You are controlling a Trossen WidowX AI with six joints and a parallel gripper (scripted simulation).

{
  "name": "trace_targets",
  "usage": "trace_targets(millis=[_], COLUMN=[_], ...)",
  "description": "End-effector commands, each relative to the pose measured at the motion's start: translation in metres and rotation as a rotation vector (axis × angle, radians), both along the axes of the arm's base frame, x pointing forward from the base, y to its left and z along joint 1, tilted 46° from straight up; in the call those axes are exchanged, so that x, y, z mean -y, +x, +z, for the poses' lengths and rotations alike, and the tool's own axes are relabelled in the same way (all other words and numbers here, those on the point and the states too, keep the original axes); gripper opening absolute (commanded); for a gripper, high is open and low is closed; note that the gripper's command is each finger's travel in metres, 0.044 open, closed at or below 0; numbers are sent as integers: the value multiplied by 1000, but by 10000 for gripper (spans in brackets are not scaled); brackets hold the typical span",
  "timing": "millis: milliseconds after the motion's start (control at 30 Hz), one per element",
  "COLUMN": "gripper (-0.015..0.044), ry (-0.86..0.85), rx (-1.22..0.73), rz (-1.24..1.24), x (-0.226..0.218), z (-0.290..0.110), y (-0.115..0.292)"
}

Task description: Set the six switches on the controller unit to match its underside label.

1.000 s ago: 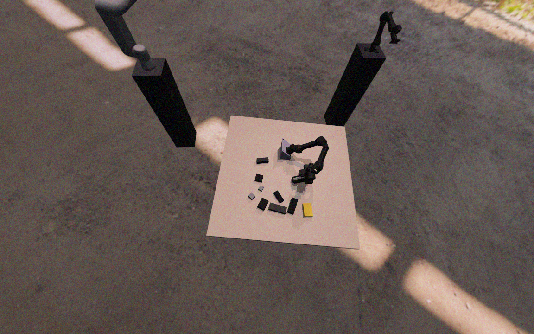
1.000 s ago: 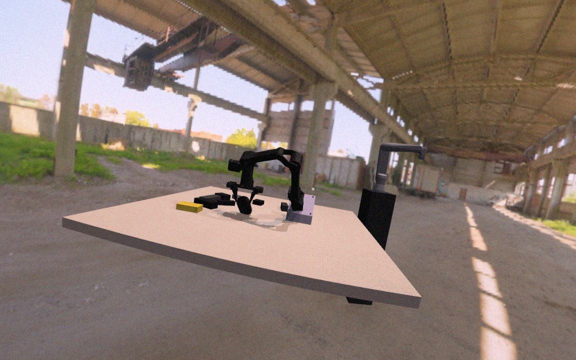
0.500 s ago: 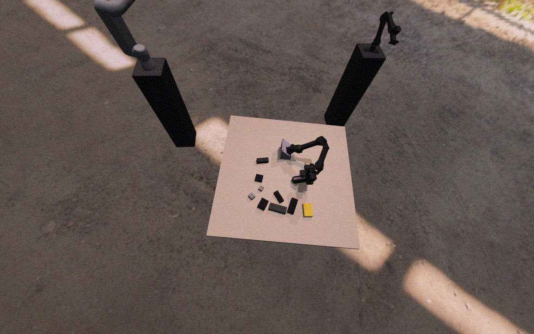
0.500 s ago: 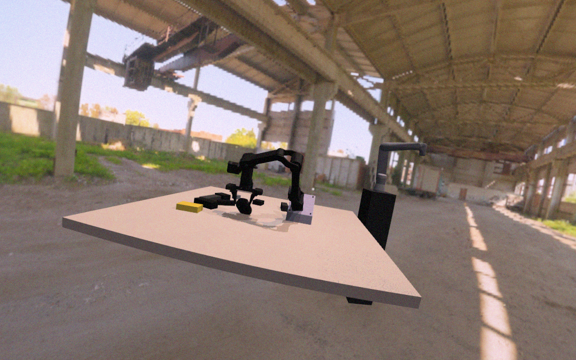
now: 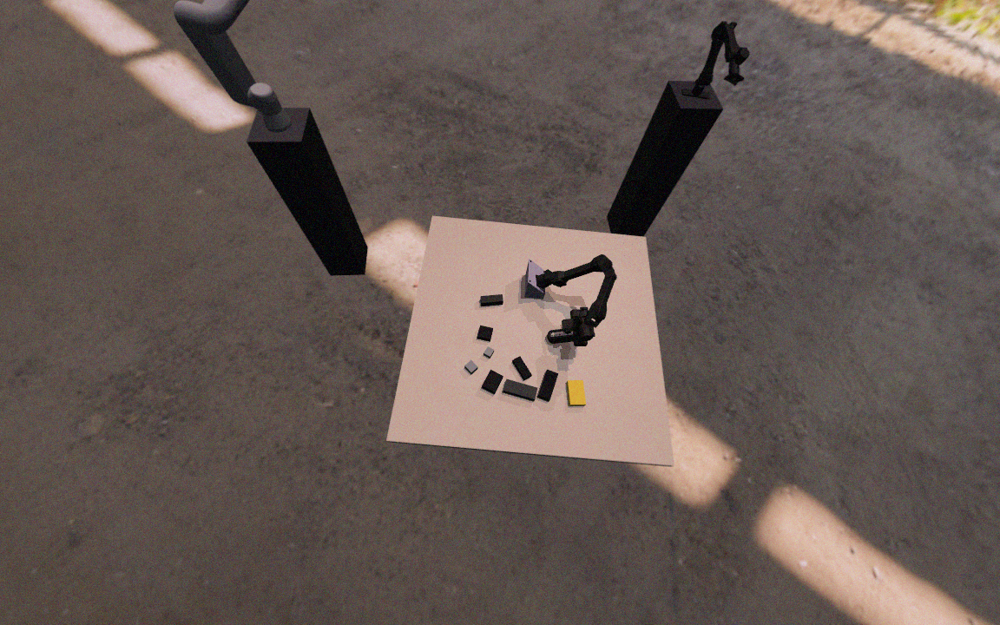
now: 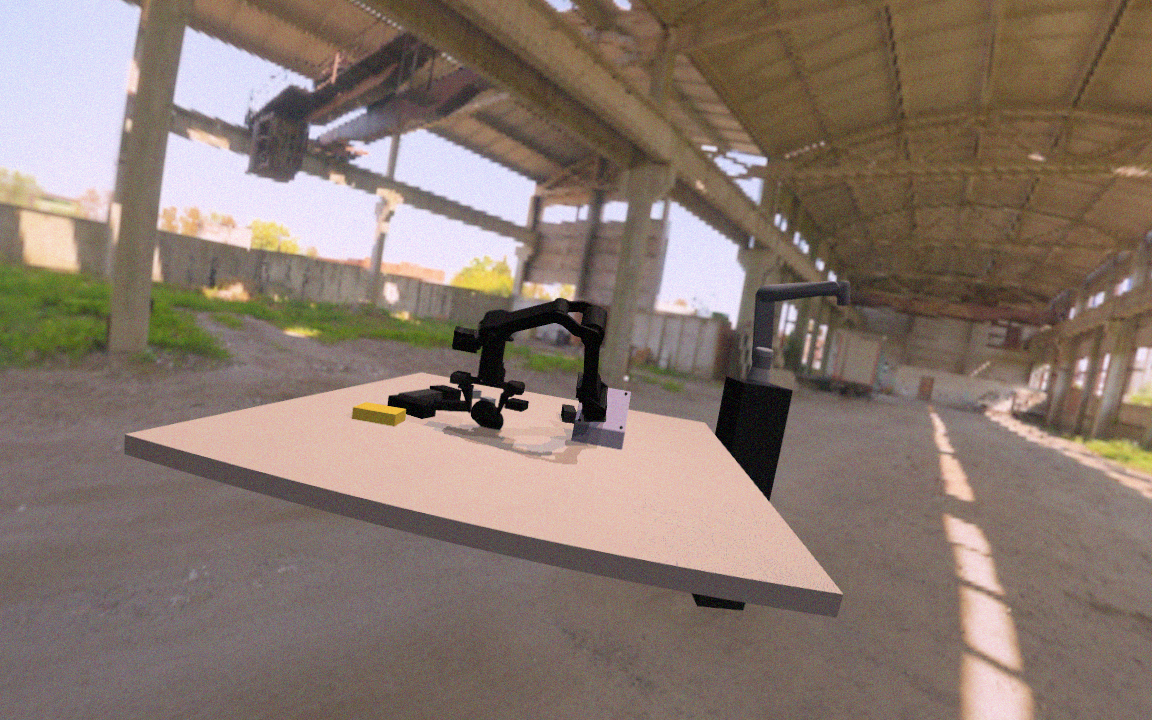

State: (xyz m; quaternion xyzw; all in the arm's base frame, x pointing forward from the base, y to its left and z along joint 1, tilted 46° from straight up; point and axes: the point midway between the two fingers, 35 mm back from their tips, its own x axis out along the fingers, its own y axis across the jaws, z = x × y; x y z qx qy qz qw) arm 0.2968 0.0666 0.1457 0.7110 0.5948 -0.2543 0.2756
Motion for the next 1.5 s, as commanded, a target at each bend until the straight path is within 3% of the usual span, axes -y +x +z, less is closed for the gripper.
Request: trace_targets(millis=[0,1467], gripper=[338,338], ry=[-9,-6], rx=[-17,-16], rz=[-5,-5], x=[-2,-34], z=[-6,-20], y=[-2,3])
